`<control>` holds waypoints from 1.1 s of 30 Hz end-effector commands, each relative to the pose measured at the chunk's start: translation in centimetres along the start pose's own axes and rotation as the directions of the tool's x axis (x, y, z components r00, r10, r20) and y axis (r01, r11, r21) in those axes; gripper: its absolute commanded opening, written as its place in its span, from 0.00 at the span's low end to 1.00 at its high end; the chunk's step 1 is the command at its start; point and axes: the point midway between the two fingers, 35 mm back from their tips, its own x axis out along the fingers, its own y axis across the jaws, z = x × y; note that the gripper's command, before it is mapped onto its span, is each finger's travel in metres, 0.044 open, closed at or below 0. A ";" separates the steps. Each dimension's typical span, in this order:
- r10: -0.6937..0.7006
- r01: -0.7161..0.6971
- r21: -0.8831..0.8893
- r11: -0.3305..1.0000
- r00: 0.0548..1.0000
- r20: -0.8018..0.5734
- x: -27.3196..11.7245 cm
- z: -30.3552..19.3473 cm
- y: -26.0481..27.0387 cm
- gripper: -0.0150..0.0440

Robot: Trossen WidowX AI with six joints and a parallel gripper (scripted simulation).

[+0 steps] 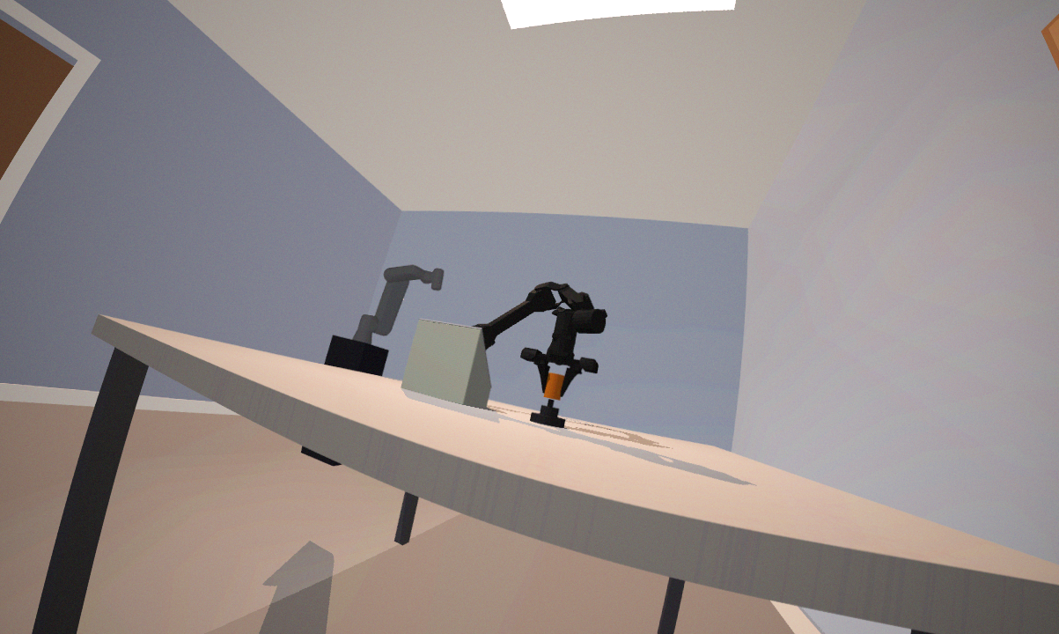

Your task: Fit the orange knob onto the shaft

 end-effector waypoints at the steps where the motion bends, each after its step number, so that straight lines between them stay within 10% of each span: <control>1: -0.005 0.005 -0.017 1.000 1.000 -0.001 0.1 -0.1 0.2 0.25; 33: -0.005 0.004 -0.225 0.974 1.000 -0.001 -0.2 -0.1 -0.6 0.25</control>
